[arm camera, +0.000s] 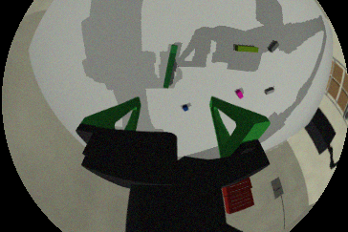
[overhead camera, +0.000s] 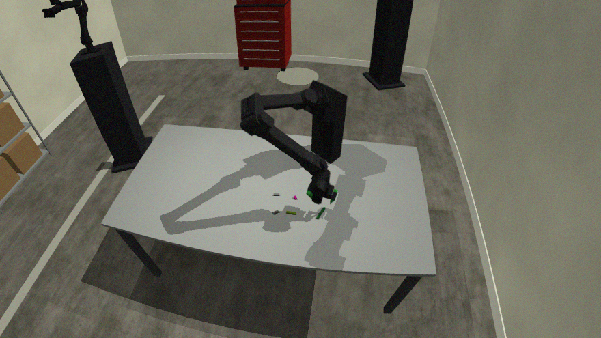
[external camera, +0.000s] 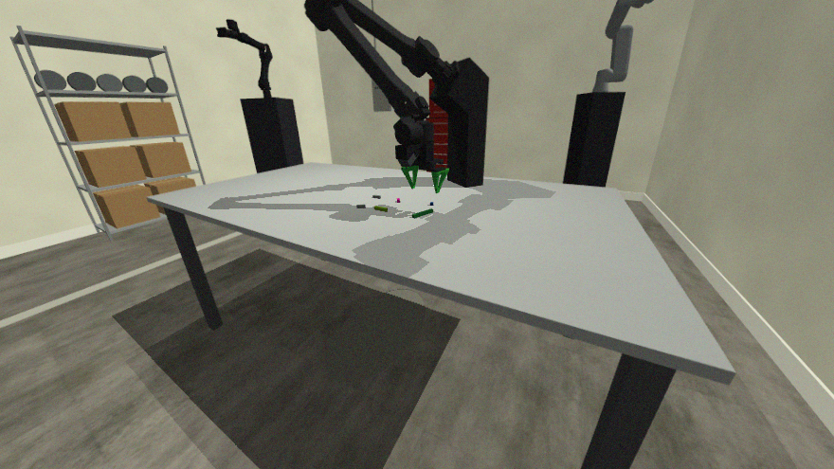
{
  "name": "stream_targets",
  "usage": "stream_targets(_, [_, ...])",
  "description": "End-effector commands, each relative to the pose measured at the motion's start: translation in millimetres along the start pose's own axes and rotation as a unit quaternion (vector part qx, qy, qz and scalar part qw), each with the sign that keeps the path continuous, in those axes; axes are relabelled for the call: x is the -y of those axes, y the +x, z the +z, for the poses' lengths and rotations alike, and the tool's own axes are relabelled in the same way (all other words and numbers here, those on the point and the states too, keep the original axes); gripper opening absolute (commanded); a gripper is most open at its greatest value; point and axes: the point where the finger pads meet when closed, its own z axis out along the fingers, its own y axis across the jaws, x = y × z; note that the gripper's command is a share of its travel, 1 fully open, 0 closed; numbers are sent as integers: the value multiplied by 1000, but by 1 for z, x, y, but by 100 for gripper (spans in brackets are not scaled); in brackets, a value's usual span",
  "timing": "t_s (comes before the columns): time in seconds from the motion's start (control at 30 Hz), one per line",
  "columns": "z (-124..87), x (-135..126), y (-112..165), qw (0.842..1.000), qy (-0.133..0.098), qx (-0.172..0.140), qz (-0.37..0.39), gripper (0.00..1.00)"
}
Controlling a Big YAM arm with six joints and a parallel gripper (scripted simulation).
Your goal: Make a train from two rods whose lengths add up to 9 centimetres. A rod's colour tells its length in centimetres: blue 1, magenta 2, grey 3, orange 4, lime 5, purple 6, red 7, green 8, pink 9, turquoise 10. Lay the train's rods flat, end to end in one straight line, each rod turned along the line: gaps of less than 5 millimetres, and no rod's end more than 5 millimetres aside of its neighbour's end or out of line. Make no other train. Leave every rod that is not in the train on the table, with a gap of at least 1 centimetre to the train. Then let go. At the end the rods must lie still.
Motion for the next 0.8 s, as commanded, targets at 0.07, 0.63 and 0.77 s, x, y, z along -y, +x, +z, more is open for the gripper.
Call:
stream_targets(0.07, [-8,-12,-23,997,-8,8,75,100])
stream_targets(0.63, [-1,-11,-23,994,-2,-5,113,23])
stream_targets(0.77, [-1,-11,-23,994,-2,-5,110,23])
